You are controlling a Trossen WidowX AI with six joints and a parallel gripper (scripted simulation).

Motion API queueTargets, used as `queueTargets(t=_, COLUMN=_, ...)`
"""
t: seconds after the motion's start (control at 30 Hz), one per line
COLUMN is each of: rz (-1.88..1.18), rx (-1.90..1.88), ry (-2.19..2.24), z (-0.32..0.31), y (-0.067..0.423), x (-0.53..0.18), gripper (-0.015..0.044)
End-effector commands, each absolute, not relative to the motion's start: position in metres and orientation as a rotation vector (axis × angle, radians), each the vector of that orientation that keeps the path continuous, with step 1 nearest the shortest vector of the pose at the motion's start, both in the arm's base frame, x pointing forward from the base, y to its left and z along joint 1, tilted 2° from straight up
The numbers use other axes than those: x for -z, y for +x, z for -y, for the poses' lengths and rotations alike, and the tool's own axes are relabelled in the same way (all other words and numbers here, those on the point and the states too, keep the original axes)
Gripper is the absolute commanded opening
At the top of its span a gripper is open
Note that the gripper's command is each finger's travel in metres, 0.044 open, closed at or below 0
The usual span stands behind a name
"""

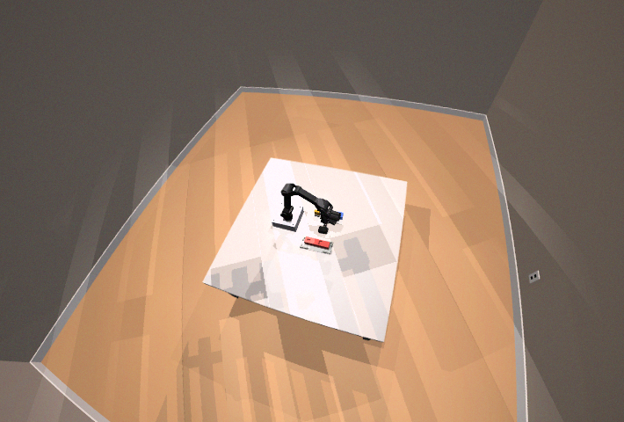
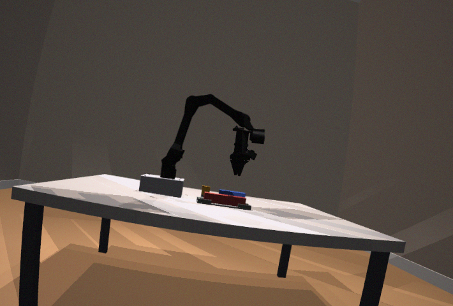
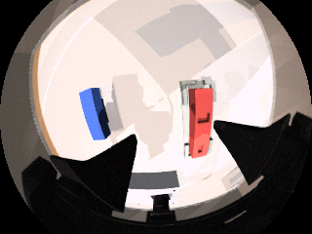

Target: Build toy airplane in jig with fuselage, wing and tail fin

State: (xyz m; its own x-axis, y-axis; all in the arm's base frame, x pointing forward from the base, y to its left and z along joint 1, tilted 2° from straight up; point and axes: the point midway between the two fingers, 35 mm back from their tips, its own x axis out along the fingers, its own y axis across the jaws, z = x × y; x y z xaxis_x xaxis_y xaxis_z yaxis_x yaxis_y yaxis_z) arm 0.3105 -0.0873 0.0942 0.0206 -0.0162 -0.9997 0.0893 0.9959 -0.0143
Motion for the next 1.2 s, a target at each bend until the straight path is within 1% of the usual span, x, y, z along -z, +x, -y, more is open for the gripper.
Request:
queueTargets(t=0.0, rz=-1.557, rx=0.074, ry=0.068, z=0.022, y=0.336, x=-0.089, gripper=0.0440)
queueTargets(t=0.13, rz=-1.561, rx=0.074, ry=0.082, z=-0.037, y=0.348, x=-0.086, gripper=0.0440)
queueTargets(t=0.27, rz=-1.568, rx=0.075, ry=0.093, z=-0.090, y=0.349, x=-0.083, gripper=0.0440)
queueTargets(t=0.5, rz=-1.568, rx=0.075, ry=0.093, z=-0.092, y=0.349, x=-0.081, gripper=0.0440)
queueTargets(t=0.67, rz=-1.568, rx=0.075, ry=0.093, z=-0.093, y=0.348, x=-0.040, gripper=0.0440)
queueTargets(t=1.17, rz=-1.568, rx=0.075, ry=0.093, z=-0.093, y=0.348, x=-0.025, gripper=0.0440)
